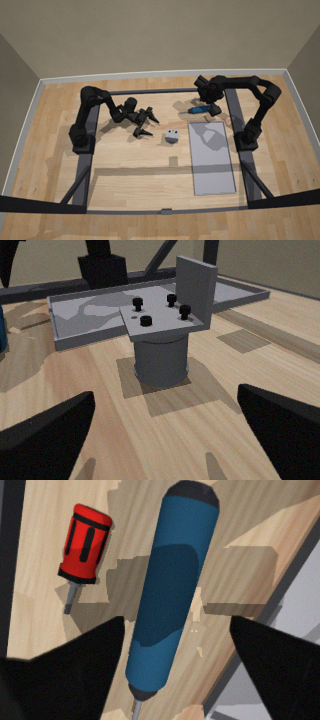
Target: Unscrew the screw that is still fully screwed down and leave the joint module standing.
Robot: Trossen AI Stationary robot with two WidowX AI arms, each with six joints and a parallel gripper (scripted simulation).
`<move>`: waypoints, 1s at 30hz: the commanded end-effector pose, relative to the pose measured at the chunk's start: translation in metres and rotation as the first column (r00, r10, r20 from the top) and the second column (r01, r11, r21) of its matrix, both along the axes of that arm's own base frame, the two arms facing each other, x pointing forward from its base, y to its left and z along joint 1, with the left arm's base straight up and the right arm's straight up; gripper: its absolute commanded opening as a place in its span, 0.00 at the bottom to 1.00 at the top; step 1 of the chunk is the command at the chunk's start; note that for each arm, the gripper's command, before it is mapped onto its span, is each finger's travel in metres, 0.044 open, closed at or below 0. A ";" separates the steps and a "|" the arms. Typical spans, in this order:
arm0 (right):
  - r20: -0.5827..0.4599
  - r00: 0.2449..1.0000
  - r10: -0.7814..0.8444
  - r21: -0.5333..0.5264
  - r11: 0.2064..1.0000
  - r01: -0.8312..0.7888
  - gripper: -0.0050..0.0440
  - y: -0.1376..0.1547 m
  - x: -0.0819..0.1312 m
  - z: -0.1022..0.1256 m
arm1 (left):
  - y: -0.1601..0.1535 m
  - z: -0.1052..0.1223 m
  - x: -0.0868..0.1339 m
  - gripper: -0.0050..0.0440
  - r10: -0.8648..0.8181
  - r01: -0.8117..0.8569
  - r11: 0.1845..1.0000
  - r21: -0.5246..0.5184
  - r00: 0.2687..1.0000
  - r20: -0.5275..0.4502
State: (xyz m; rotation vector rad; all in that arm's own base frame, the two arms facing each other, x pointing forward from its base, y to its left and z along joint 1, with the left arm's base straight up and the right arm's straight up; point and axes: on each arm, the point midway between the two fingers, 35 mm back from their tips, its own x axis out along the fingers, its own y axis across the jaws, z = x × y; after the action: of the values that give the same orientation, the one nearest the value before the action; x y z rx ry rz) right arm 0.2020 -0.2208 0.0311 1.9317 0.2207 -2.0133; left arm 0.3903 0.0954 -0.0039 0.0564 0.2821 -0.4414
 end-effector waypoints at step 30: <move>0.019 0.972 -0.234 0.135 0.964 0.230 0.53 -0.015 0.007 -0.053 | -0.007 0.002 0.025 0.92 -0.005 0.004 1.000 0.012 1.000 0.026</move>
State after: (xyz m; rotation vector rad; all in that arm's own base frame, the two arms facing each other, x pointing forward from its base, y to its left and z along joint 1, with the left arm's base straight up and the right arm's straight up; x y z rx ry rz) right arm 0.2079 -0.2339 -0.0227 2.1567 0.1408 -2.1681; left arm 0.4046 0.0885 -0.0091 0.0549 0.2840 -0.4436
